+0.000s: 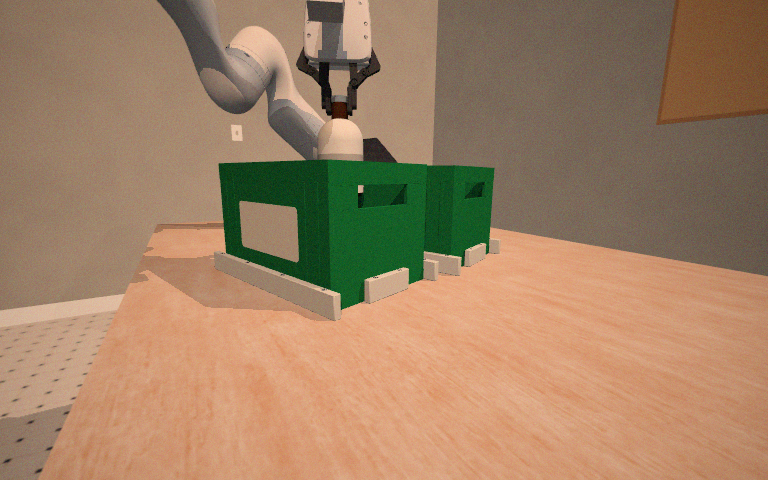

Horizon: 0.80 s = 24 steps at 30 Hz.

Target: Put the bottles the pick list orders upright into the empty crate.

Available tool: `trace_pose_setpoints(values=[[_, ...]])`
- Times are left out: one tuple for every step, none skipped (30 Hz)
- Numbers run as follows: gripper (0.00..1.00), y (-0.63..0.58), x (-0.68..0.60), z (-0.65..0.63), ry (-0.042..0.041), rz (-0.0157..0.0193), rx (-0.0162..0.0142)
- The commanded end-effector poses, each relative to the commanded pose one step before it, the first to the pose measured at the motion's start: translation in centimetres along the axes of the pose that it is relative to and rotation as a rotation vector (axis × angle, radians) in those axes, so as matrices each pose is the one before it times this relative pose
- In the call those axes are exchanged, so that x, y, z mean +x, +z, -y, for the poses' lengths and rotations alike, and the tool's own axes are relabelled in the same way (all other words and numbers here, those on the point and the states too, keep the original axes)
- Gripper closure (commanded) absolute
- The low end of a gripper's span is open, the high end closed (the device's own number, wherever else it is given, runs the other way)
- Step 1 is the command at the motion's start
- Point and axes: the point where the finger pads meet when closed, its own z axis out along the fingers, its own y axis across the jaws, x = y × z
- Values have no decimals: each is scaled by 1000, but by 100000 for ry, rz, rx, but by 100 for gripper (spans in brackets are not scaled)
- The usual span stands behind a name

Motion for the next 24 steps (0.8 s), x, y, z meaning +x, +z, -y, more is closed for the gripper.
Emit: trace_pose_setpoints(values=[[100, -718, 46, 17, 63, -74, 68], [100, -167, 0, 0, 0, 0, 0], [100, -167, 0, 0, 0, 0, 0], [100, -167, 0, 0, 0, 0, 0], [100, -167, 0, 0, 0, 0, 0], [100, -167, 0, 0, 0, 0, 0], [100, -167, 0, 0, 0, 0, 0], [100, -167, 0, 0, 0, 0, 0], [100, -167, 0, 0, 0, 0, 0], [100, -167, 0, 0, 0, 0, 0], [100, -167, 0, 0, 0, 0, 0], [100, -167, 0, 0, 0, 0, 0], [100, -167, 0, 0, 0, 0, 0], [100, 0, 0, 0, 0, 0, 0], [100, 0, 0, 0, 0, 0, 0], [100, -167, 0, 0, 0, 0, 0], [100, -167, 0, 0, 0, 0, 0], [100, -167, 0, 0, 0, 0, 0], [100, -167, 0, 0, 0, 0, 0], [100, -167, 0, 0, 0, 0, 0], [100, -167, 0, 0, 0, 0, 0], [100, -167, 0, 0, 0, 0, 0], [100, -167, 0, 0, 0, 0, 0], [100, -167, 0, 0, 0, 0, 0]])
